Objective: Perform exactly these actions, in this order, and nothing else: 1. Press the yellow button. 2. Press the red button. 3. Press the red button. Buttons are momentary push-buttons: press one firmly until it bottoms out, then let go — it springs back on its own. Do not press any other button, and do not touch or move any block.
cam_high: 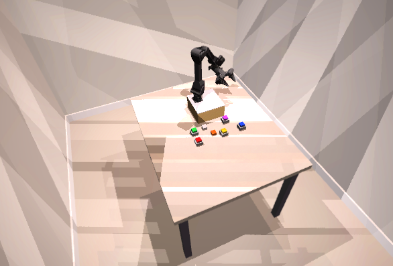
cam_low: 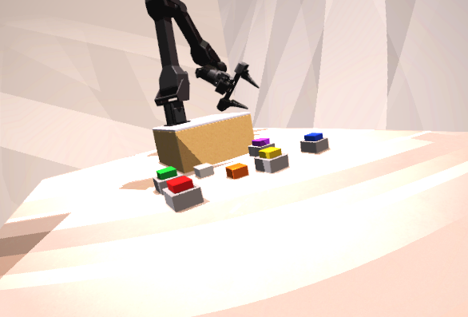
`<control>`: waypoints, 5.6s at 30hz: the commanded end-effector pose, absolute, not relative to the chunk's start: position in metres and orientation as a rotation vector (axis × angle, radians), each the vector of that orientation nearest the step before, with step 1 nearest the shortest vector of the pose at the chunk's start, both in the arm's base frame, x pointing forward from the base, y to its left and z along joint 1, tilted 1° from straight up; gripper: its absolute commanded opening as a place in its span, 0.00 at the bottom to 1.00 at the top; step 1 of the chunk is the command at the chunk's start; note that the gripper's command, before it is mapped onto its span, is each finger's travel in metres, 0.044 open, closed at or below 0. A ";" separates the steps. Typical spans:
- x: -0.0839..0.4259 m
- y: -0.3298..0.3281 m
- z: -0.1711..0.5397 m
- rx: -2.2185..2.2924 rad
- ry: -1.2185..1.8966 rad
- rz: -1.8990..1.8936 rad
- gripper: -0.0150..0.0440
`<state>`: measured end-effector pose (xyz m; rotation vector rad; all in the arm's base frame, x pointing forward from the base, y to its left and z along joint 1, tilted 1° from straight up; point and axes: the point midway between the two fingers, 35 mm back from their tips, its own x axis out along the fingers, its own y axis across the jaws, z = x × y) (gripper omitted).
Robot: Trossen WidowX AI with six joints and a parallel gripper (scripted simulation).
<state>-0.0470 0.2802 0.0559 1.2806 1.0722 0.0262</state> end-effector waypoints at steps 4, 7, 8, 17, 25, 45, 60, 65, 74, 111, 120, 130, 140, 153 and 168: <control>-0.020 0.286 0.053 1.156 1.018 -0.016 0.93; 0.013 0.289 0.050 1.005 0.978 -0.072 0.93; 0.024 0.289 0.049 0.956 0.970 -0.092 0.93; 0.123 0.268 0.044 0.546 1.019 -0.246 0.93; 0.186 0.235 0.045 0.298 1.147 -0.282 0.93; 0.288 0.111 0.058 0.002 1.492 -0.082 0.93; 0.302 0.076 0.063 -0.018 1.539 0.014 0.93; 0.304 0.076 0.005 -0.018 1.539 0.014 0.71; 0.304 0.076 0.002 -0.018 1.539 0.014 0.31; 0.305 0.075 -0.033 -0.018 1.539 0.014 0.29; 0.305 0.075 -0.033 -0.018 1.539 0.014 0.29; 0.304 0.075 -0.001 -0.018 1.539 0.013 0.29; 0.303 0.076 0.060 -0.018 1.539 0.014 0.29; 0.320 -0.003 0.065 -0.023 1.537 0.009 0.29; 0.312 -0.118 0.052 -0.032 1.538 0.000 0.29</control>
